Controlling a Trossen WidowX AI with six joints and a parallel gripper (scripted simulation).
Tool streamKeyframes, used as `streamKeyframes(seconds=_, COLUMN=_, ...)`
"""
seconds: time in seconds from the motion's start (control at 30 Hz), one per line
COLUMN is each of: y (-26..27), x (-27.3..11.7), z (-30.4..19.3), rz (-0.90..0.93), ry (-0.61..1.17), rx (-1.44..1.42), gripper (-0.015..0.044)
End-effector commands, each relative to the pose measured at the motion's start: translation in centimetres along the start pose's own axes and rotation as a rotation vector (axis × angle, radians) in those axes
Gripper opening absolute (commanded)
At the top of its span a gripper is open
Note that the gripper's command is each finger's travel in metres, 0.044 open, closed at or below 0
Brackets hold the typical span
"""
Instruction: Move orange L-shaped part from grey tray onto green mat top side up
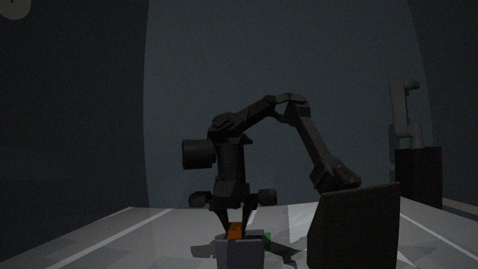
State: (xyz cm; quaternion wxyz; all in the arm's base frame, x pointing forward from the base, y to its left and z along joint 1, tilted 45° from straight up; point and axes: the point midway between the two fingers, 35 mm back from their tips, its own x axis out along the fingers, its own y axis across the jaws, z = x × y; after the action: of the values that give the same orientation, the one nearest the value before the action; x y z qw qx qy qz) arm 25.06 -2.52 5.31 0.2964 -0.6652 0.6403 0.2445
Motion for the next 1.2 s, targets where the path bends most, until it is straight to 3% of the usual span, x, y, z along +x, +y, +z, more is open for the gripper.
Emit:
streamKeyframes(seconds=0.0, y=0.0, x=-0.6, z=0.0, rz=0.0, ry=-0.002, rx=0.003, gripper=0.0)
streamKeyframes(seconds=1.17, y=0.0, x=-6.1, z=0.0, rz=0.002, ry=-0.001, rx=0.0, gripper=0.0)
